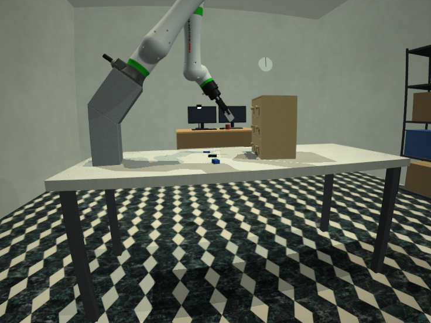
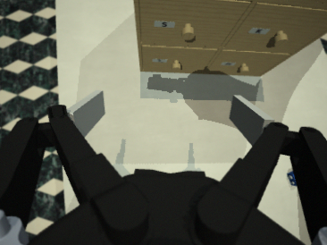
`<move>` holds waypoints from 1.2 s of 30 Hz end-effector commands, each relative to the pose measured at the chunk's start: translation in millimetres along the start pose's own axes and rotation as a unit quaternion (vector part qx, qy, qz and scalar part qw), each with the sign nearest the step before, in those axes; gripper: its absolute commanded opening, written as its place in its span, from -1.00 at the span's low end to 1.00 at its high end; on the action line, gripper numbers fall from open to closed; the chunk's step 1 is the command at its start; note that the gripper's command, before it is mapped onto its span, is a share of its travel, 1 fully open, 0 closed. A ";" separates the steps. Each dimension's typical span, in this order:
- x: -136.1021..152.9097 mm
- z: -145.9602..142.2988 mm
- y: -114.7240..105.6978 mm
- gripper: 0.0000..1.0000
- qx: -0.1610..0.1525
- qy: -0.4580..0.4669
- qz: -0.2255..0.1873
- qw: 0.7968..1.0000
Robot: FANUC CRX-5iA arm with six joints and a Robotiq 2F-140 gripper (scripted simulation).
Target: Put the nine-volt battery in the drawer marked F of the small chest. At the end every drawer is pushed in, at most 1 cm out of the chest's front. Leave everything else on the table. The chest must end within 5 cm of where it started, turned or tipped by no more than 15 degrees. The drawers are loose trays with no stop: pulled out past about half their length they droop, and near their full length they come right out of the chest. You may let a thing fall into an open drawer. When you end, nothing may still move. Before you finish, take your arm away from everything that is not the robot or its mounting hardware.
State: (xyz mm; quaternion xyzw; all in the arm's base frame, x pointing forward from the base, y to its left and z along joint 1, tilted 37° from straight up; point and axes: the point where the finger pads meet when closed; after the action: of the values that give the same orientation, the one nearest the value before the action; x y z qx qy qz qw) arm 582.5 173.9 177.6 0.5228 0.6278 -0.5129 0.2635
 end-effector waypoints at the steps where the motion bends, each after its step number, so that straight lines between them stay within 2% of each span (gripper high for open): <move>1: -3.2 3.7 15.7 1.00 -0.066 0.013 0.093 0.993; 17: -8.8 -0.2 44.4 1.00 -0.092 0.018 0.214 0.972; 19: -8.8 -0.2 44.4 1.00 -0.092 0.018 0.214 0.972; 30: -11.3 -2.0 57.6 1.00 -0.104 0.020 0.269 0.957; 36: -11.9 -2.4 60.6 1.00 -0.106 0.021 0.281 0.954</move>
State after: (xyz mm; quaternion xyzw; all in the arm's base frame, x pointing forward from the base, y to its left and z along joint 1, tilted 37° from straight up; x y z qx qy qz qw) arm 640.2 167.2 166.3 0.6532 0.5177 -0.3428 0.4334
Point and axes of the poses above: the point where the finger pads meet when closed, its own y axis out along the fingers, its own z axis across the jaws, x = y × z, and after that the axes turned 13 degrees about y, right-handed
